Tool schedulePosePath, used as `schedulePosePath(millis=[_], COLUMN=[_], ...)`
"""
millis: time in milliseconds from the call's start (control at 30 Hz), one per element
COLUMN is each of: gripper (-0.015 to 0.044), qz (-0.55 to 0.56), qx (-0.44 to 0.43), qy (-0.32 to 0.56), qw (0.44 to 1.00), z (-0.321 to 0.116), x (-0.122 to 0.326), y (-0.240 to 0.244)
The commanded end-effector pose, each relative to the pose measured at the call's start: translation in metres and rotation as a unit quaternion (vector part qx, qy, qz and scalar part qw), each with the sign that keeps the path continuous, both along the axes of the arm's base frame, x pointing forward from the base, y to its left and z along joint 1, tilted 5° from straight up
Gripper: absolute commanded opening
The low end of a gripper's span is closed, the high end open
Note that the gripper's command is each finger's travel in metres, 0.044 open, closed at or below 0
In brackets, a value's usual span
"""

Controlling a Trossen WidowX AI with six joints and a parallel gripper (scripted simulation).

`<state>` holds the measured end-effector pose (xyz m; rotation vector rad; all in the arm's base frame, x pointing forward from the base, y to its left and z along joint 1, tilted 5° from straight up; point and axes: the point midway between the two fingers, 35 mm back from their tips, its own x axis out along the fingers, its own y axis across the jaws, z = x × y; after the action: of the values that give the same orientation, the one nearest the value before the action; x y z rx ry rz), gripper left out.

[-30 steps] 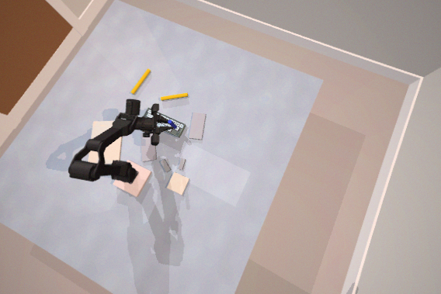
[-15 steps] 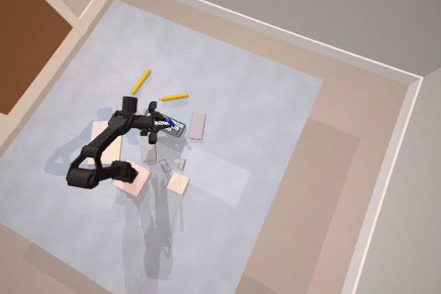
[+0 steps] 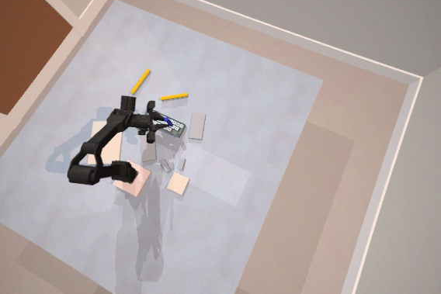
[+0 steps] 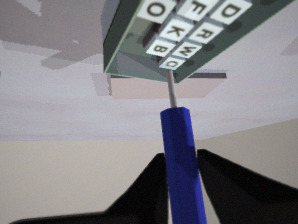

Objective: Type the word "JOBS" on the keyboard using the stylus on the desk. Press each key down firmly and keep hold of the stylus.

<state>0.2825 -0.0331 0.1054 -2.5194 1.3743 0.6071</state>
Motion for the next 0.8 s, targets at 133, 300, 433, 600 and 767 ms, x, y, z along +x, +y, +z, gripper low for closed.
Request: schedulePosePath(millis=[133,300,433,600,767], gripper=[0.0,0.0,0.0,0.0,0.0], qz=[-0.002,-0.003,-0.003,-0.002,-0.002], qx=[0.009,0.009,0.005,-0.003,-0.004], qy=[-0.002,-0.003,-0.006,-0.013,-0.014], qw=[1.0,1.0,1.0,1.0,1.0], z=[0.0,-0.001,0.0,0.003,0.003], x=[0.004,0.002,0.0,-0.003,-0.004], y=[0.032,0.053,0.07,0.09,0.093])
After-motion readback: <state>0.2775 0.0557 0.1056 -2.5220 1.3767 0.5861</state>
